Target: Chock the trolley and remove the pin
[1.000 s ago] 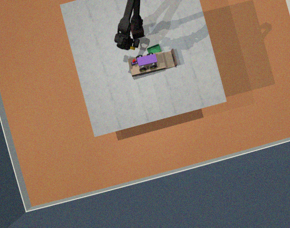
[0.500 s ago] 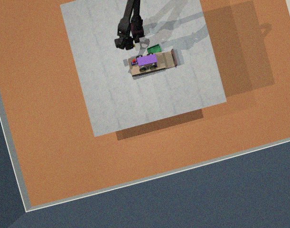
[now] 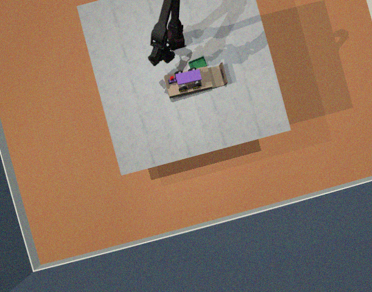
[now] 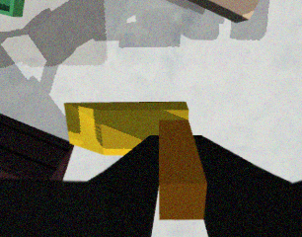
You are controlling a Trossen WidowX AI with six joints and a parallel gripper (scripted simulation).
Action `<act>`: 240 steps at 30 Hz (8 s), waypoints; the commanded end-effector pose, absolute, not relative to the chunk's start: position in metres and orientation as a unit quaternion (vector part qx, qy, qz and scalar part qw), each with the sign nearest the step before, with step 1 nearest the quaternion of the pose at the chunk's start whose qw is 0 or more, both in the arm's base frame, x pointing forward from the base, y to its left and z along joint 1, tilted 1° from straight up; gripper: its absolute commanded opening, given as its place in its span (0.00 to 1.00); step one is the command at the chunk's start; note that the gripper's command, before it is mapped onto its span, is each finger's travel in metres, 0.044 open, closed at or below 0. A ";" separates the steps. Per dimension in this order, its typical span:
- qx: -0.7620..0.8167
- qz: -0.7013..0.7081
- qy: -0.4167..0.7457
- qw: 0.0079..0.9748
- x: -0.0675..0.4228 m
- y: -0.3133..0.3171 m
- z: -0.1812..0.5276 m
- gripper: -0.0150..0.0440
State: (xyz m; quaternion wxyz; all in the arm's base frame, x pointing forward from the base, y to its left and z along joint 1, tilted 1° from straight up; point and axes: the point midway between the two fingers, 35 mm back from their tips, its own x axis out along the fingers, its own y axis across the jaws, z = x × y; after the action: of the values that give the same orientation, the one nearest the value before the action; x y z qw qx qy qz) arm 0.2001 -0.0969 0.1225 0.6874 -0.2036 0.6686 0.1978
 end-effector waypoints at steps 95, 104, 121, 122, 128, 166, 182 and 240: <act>-0.539 0.535 0.448 0.473 0.212 0.091 0.111 0.25; -0.538 0.535 0.447 0.473 0.213 0.124 0.109 0.25; -0.538 0.538 0.444 0.473 0.219 0.187 0.109 0.25; -0.543 0.541 0.440 0.468 0.219 0.187 0.109 0.25; -0.587 0.580 0.390 0.408 0.219 0.187 0.109 0.25; -0.718 0.692 -0.015 -0.075 0.218 0.191 0.108 0.25; -0.718 0.691 -0.023 -0.084 0.238 0.196 0.105 0.25; -0.718 0.691 -0.022 -0.085 0.250 0.173 0.040 0.25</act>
State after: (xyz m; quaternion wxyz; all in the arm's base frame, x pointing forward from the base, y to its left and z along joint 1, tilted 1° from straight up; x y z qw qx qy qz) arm 0.2495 0.1769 0.0392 -0.0829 -0.7165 -0.0213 0.6924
